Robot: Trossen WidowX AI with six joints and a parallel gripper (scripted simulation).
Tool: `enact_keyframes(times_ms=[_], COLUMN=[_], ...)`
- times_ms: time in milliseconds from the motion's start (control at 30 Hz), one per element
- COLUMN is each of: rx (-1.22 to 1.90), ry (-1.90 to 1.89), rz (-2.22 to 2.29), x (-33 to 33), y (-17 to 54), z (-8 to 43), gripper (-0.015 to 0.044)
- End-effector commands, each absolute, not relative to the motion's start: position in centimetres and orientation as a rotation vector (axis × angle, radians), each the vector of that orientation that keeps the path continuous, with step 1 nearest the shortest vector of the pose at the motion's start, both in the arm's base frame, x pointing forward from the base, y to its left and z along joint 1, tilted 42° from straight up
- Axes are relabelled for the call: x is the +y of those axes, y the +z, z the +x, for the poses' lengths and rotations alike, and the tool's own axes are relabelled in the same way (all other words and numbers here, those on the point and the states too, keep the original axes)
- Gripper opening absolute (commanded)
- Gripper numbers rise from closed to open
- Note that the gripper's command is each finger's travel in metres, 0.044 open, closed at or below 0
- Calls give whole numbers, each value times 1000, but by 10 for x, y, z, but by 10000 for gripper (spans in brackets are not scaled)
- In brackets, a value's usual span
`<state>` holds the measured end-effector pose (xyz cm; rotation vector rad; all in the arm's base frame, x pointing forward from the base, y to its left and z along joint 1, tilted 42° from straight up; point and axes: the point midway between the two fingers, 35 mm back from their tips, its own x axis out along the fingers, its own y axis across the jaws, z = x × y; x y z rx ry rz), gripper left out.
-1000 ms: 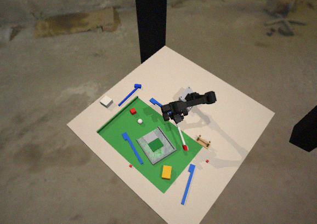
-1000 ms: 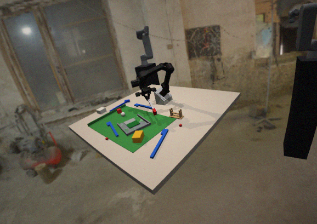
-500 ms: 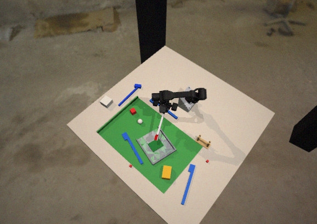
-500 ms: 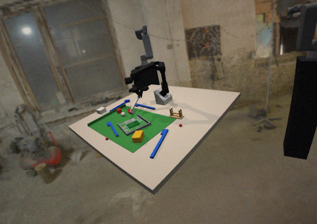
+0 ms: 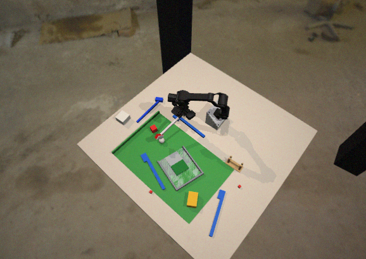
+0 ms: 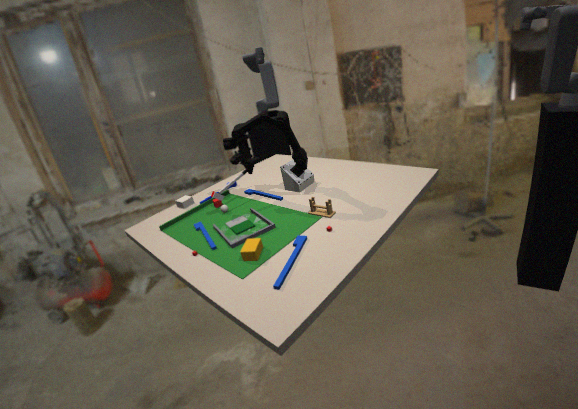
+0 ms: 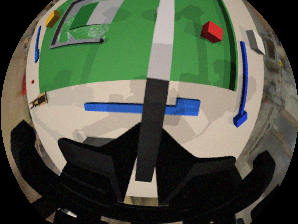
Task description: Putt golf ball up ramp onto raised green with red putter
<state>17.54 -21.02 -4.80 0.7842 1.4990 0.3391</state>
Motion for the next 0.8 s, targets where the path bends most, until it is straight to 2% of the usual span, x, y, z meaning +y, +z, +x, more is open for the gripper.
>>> enact_keyframes(times_ms=[0, 767], rx=[1532, 1539], ry=[240, 224], rz=[877, 896], x=[-225, -198], y=[-64, -101], z=[159, 159], gripper=[0, 0])
